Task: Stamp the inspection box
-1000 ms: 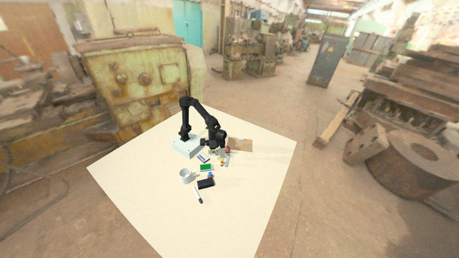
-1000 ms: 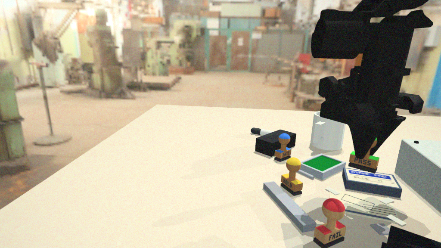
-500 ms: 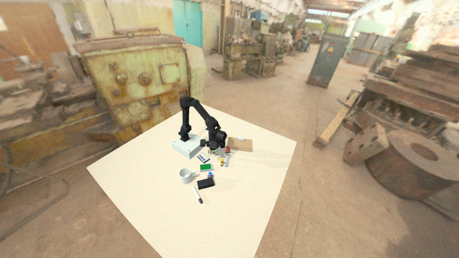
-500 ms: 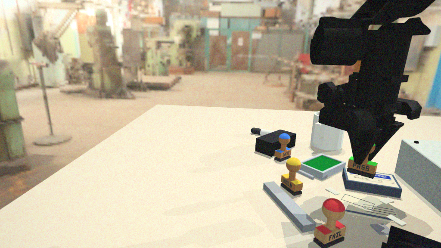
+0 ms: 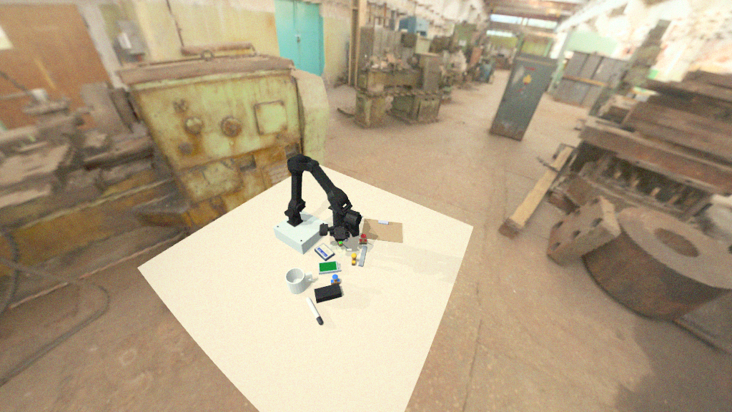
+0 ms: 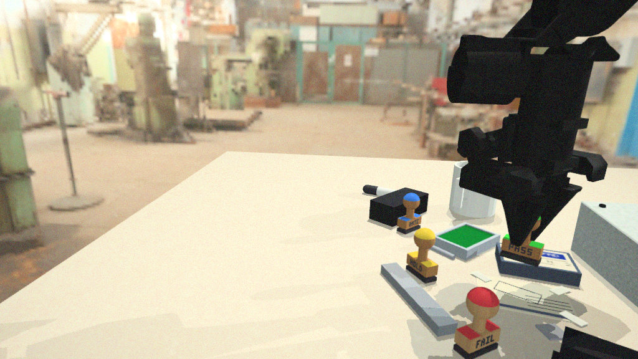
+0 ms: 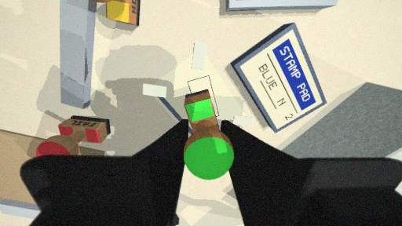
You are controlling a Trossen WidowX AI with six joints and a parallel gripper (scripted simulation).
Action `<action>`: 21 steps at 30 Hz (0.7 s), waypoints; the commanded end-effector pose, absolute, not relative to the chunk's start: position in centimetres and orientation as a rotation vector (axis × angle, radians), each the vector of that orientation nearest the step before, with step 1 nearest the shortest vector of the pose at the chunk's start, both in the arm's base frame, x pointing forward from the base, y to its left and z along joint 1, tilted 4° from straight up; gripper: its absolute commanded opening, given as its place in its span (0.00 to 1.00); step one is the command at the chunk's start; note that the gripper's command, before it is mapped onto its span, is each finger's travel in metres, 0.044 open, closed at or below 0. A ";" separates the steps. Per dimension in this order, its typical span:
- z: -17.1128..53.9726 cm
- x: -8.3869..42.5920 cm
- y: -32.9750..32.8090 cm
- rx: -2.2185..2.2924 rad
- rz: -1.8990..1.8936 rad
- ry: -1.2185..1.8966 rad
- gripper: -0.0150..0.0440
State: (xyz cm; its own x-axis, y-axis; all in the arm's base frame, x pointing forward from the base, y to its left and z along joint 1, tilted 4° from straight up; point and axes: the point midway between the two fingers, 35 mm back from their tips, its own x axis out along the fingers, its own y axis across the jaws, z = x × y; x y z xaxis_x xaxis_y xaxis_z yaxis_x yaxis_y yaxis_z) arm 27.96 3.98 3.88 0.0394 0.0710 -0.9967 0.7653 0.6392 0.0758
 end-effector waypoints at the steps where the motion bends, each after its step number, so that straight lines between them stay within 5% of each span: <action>1: 3.4 27.8 4.0 0.747 -0.621 1.461 0.25; 21: 2.1 27.8 4.1 0.746 -0.620 1.460 0.25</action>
State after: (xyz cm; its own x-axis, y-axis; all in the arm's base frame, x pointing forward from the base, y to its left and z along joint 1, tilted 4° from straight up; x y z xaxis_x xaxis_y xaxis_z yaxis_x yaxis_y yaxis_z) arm 27.99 4.09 2.49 0.0401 0.0712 -0.9967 0.7644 0.6401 0.0765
